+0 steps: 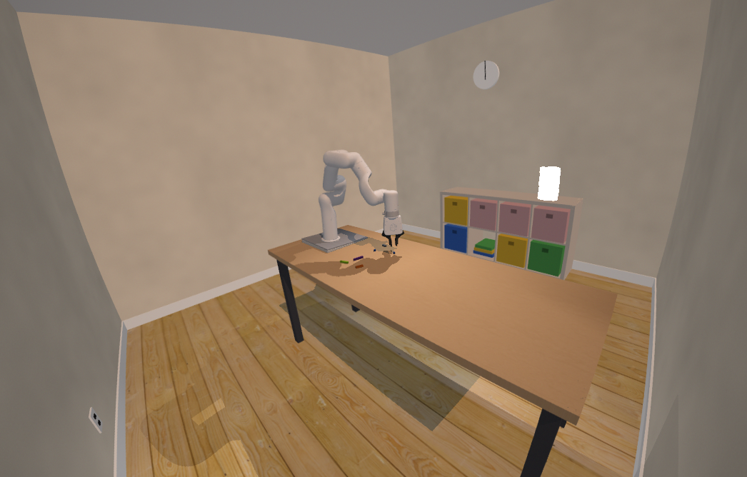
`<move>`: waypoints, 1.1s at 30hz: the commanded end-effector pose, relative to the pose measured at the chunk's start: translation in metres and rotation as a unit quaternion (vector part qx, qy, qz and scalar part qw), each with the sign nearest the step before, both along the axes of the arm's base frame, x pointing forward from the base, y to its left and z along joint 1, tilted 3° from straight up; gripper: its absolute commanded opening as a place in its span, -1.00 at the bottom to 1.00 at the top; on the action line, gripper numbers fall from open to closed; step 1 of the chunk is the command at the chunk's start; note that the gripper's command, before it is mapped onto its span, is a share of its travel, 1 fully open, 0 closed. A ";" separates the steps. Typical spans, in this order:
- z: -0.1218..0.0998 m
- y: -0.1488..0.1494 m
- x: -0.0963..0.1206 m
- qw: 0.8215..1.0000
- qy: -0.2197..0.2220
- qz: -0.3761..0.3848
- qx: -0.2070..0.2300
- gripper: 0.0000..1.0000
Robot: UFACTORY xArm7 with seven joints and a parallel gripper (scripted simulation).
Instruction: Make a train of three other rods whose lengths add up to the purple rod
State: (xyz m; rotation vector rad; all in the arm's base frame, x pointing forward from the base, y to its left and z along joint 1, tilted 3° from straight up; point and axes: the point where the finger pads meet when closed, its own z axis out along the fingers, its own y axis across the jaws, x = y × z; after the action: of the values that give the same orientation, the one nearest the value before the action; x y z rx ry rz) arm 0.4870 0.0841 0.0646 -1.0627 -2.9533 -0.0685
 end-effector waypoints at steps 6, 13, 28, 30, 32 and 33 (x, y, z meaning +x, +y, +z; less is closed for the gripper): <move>-0.010 0.001 0.002 1.000 -0.003 0.000 0.000 -0.51; -0.021 0.001 0.003 1.000 -0.003 0.000 0.000 -0.51; -0.035 0.001 0.003 1.000 -0.003 0.000 0.000 -0.51; -0.035 0.001 0.004 1.000 -0.003 0.000 0.000 -0.51; -0.036 0.001 0.004 1.000 -0.003 0.000 0.000 -0.51; -0.036 0.001 0.004 1.000 -0.003 0.000 0.000 -0.51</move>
State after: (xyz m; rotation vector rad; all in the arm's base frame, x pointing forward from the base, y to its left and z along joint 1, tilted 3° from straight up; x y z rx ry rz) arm 0.4887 0.0852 0.0280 -1.0630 -2.9540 -0.0690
